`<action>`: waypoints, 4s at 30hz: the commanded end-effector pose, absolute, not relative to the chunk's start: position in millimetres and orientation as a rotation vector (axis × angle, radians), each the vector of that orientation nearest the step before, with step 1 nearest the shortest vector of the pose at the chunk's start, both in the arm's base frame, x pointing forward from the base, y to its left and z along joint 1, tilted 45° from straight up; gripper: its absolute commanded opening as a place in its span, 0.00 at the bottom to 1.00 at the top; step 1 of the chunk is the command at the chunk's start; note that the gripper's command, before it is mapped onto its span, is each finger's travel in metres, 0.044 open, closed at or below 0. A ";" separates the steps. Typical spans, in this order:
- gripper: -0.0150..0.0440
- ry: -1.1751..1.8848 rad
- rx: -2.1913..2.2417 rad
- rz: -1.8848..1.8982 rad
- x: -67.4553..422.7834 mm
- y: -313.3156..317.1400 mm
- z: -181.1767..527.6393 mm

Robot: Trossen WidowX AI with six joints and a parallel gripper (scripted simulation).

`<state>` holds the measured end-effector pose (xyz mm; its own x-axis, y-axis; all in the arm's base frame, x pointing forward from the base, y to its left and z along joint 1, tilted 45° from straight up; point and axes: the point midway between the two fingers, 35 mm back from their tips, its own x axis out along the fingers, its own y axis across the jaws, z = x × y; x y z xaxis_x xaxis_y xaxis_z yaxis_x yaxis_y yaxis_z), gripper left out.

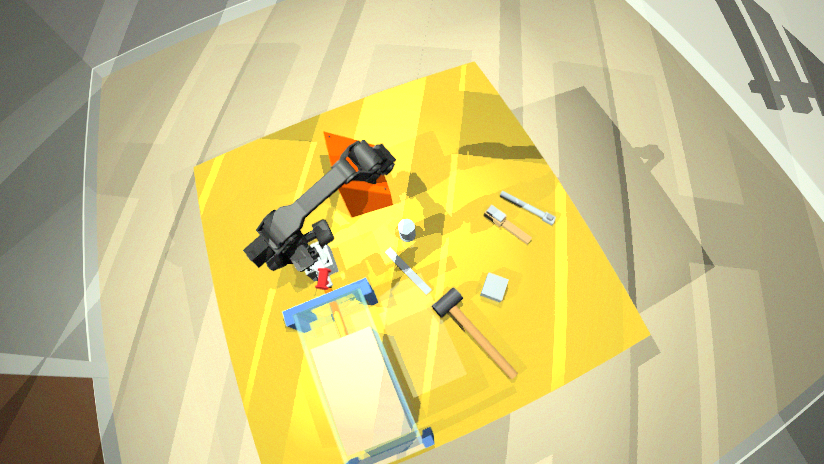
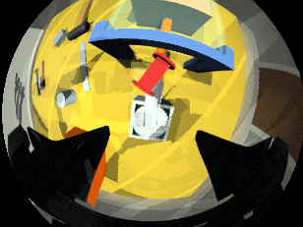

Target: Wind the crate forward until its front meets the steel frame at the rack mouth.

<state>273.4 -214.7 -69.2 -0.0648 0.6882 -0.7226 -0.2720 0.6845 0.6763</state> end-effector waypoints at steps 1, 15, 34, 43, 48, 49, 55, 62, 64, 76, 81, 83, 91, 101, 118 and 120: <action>0.87 1.432 0.371 0.817 273.4 -214.5 -69.4; 0.25 1.432 0.371 0.817 273.4 -214.5 -69.4; 0.25 1.432 0.371 0.817 273.4 -214.5 -69.4; 0.25 1.432 0.371 0.817 273.4 -214.5 -69.4; 0.25 1.432 0.371 0.817 273.4 -214.5 -69.4; 0.25 1.432 0.371 0.817 273.4 -214.5 -69.4; 0.25 1.432 0.371 0.817 273.4 -214.5 -69.4; 0.25 1.432 0.371 0.817 273.4 -214.5 -69.4; 0.34 1.431 0.393 0.768 277.3 -213.2 -70.9; 0.88 1.238 0.809 0.208 327.4 -187.6 -71.4; 1.00 1.238 0.809 0.208 327.4 -187.6 -71.4; 1.00 1.238 0.809 0.208 327.4 -187.6 -71.4; 1.00 1.238 0.809 0.208 327.7 -183.0 -77.1; 1.00 1.238 0.809 0.208 327.7 -172.1 -89.7; 1.00 1.238 0.809 0.209 325.9 -152.9 -109.7; 1.00 1.238 0.809 0.209 325.6 -150.6 -111.9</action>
<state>328.8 -156.9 -105.4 0.3524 0.5456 -0.7604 0.2674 0.7199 0.6405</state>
